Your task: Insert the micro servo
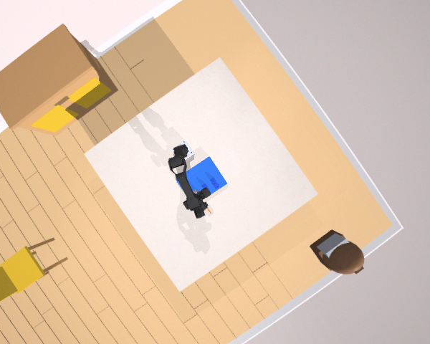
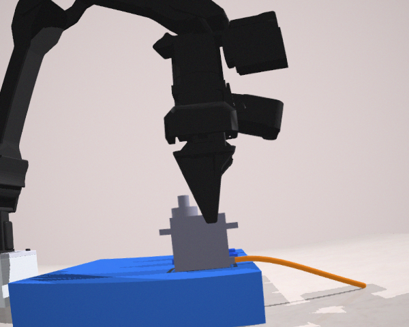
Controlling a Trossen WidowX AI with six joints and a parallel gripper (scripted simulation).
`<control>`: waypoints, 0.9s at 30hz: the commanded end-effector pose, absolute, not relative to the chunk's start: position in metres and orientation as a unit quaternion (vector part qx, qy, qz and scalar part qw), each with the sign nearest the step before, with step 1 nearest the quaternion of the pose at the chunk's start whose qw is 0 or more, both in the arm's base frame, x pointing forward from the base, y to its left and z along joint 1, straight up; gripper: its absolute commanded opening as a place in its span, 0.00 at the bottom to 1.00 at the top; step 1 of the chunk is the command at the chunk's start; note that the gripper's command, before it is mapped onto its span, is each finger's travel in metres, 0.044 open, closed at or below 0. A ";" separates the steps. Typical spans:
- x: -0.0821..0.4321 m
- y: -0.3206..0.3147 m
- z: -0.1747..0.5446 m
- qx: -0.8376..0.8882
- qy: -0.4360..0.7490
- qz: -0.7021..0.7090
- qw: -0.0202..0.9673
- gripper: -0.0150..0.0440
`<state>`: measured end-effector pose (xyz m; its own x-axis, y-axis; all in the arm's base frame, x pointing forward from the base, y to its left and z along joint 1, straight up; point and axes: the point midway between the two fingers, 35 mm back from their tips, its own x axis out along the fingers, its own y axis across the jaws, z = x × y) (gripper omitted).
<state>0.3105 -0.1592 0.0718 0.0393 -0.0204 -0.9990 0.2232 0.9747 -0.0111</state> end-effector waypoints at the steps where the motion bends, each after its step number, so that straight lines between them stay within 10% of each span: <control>1: 0.310 -0.159 0.068 0.075 0.688 -0.086 0.717 0.25; 27: 0.311 -0.160 0.047 0.075 0.688 -0.086 0.717 0.25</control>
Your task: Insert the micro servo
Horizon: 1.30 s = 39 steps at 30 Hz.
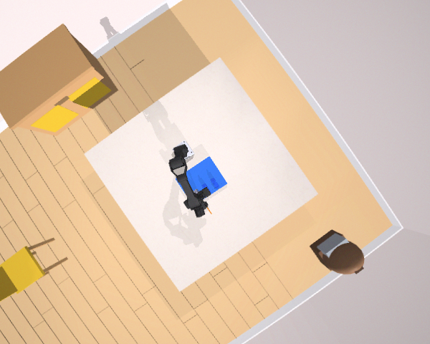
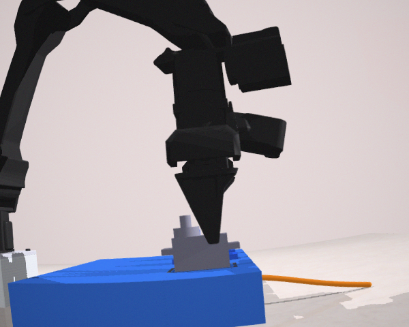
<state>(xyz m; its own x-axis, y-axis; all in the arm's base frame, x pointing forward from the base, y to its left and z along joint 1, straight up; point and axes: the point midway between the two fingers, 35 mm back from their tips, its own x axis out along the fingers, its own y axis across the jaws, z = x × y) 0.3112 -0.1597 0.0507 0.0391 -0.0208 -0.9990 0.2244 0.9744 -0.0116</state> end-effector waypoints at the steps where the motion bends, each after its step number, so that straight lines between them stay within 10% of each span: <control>1: 0.311 -0.160 0.047 0.075 0.688 -0.086 0.717 0.25; 23: 0.312 -0.160 0.030 0.075 0.688 -0.086 0.717 0.25; 30: 0.312 -0.160 0.033 0.075 0.688 -0.086 0.717 0.57; 39: 0.303 -0.156 0.067 0.075 0.688 -0.086 0.716 0.57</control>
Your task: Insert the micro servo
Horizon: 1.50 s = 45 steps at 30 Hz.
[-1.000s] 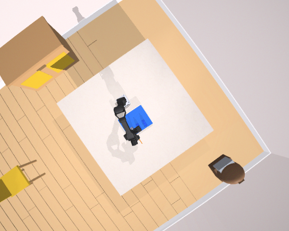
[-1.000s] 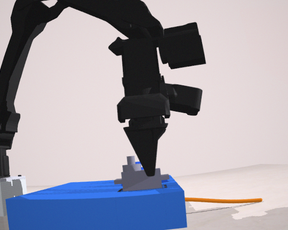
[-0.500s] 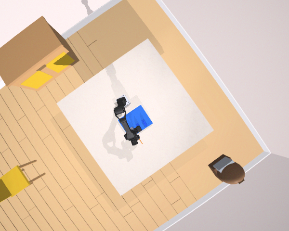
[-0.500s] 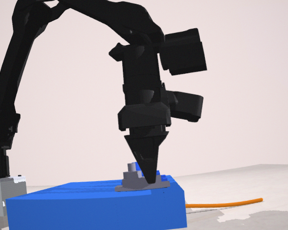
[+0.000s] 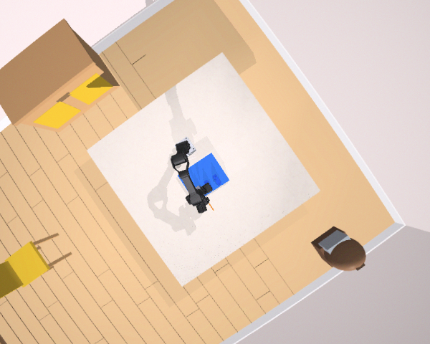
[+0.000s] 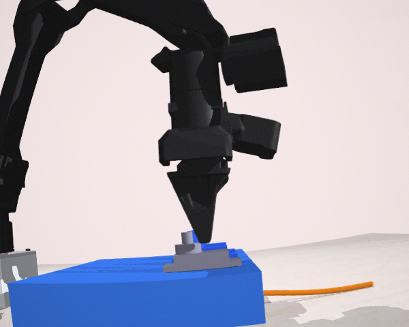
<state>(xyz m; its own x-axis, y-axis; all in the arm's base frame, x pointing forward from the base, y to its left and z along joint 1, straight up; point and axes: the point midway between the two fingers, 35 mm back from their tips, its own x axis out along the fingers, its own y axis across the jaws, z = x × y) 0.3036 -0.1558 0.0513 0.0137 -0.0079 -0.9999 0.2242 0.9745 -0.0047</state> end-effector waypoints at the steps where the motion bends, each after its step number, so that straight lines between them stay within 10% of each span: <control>1: 0.302 -0.155 0.067 0.075 0.688 -0.086 0.716 0.57; 6: 0.302 -0.155 0.067 0.075 0.688 -0.086 0.716 0.57; 16: 0.226 -0.141 0.115 0.075 0.692 -0.085 0.713 1.00; 45: 0.203 -0.133 0.176 0.074 0.689 -0.088 0.715 1.00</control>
